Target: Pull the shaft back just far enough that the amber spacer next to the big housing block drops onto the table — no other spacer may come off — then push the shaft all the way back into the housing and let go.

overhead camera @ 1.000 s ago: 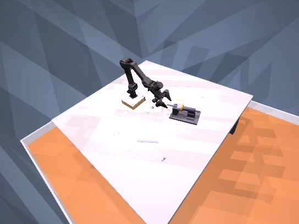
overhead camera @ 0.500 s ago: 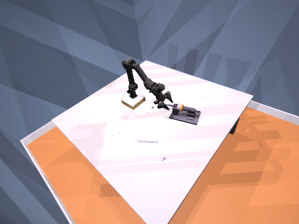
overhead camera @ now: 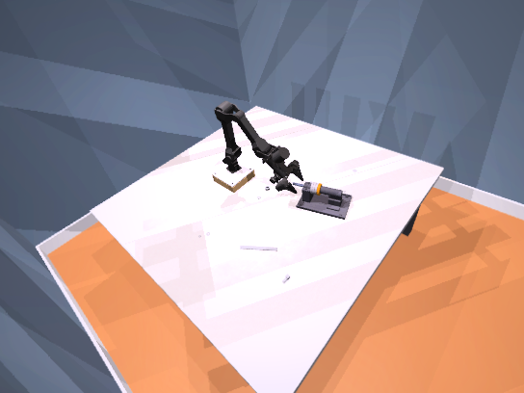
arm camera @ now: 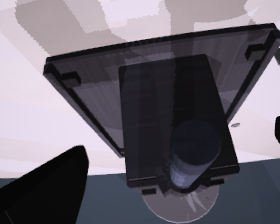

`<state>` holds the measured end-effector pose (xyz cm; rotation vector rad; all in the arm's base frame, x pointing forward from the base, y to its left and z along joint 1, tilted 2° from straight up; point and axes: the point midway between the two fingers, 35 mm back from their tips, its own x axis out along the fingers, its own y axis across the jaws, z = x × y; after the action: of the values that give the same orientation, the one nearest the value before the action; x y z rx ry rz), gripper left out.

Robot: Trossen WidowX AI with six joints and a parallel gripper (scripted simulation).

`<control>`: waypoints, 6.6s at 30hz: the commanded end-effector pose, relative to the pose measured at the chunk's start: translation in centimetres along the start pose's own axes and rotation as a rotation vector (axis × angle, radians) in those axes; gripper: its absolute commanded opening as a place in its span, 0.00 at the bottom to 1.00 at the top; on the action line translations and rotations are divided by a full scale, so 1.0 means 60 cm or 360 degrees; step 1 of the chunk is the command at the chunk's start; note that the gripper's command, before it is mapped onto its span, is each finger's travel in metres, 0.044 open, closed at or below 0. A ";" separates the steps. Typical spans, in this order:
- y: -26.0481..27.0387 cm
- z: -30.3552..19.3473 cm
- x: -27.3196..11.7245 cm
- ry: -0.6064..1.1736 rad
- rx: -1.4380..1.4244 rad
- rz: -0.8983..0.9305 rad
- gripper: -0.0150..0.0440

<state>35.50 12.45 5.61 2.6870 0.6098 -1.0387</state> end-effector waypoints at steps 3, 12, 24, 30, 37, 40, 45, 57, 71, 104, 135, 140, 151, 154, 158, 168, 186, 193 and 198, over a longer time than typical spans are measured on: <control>0.001 0.000 0.000 -0.0001 0.0006 0.0006 1.00; 0.001 0.000 0.000 -0.0001 0.0006 0.0006 1.00; 0.001 0.000 0.016 0.0000 0.0006 0.0007 1.00; 0.001 0.000 0.030 0.0001 0.0006 0.0007 1.00; 0.001 0.000 0.030 0.0001 0.0006 0.0007 1.00; 0.000 -0.001 0.029 0.0004 0.0000 0.0000 0.91; 0.000 -0.001 0.029 0.0004 0.0000 0.0000 0.69; 0.000 -0.001 0.029 0.0004 0.0000 0.0000 0.29; 0.000 0.008 0.019 0.0000 0.0006 0.0006 0.25; 0.000 0.022 0.007 -0.0002 0.0006 0.0006 0.25; 0.000 0.026 0.003 -0.0002 0.0006 0.0006 0.25; 0.000 0.026 0.002 -0.0002 0.0006 0.0006 0.25; 0.000 0.028 0.001 -0.0002 0.0006 0.0006 0.25; 0.000 0.028 0.000 -0.0002 0.0006 0.0006 0.25; 0.000 0.029 0.000 -0.0002 0.0006 0.0006 0.25; 0.000 0.030 -0.001 -0.0002 0.0006 0.0006 0.25; 0.000 0.032 -0.004 -0.0003 0.0006 0.0006 0.25; 0.000 0.033 -0.005 -0.0003 0.0006 0.0006 0.25; 0.000 0.034 -0.005 -0.0003 0.0006 0.0006 0.25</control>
<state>34.16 11.74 4.37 2.6927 0.6012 -1.0413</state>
